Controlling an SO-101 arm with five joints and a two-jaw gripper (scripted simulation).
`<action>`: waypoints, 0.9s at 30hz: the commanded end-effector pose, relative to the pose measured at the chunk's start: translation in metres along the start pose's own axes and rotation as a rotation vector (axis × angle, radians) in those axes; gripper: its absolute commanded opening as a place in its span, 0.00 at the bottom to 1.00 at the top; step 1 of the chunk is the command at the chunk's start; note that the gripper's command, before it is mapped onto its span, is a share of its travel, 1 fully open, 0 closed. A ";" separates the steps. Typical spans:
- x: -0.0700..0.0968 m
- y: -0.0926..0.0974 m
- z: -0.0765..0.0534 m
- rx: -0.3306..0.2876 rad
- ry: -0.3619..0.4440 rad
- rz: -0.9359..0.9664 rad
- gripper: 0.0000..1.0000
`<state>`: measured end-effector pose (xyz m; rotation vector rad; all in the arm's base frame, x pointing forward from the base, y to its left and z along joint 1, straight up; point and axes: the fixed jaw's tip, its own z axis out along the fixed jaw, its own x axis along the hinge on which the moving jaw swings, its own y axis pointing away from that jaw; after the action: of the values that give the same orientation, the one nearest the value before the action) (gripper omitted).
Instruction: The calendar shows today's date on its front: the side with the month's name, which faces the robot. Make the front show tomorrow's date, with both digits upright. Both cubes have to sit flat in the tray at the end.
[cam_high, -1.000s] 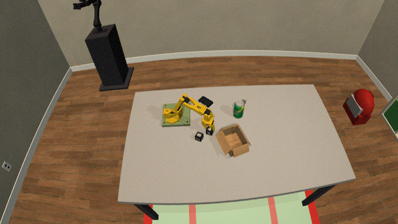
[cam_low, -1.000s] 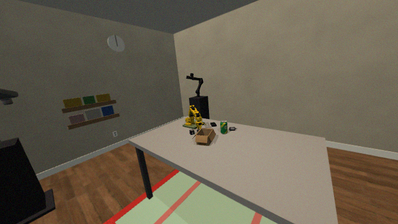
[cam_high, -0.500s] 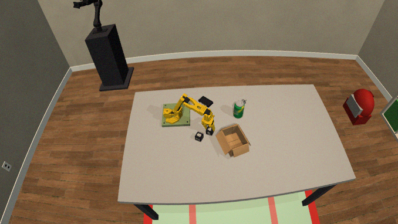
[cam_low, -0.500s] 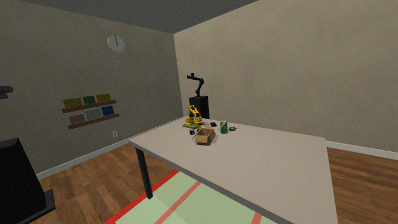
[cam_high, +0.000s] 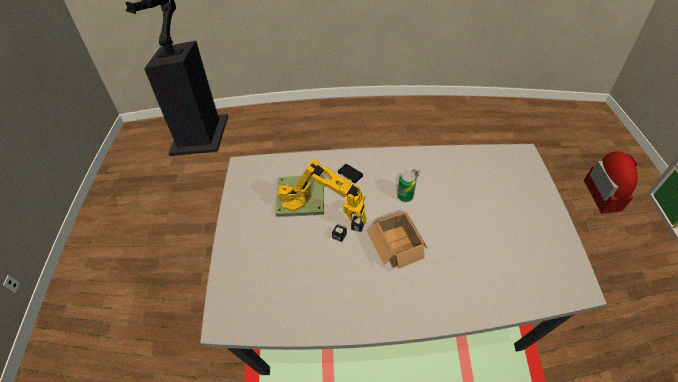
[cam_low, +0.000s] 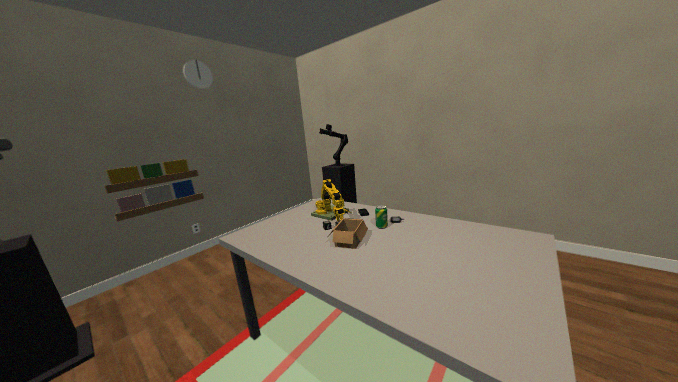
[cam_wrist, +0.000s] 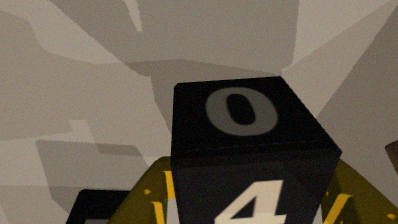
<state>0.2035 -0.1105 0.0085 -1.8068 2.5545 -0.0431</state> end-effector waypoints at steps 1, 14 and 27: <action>0.001 0.005 0.005 -0.025 -0.005 0.001 0.28; 0.001 0.005 0.005 -0.025 -0.005 0.001 0.35; 0.002 0.004 0.003 -0.025 -0.005 0.001 0.36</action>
<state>0.2035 -0.1106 0.0085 -1.8068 2.5547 -0.0431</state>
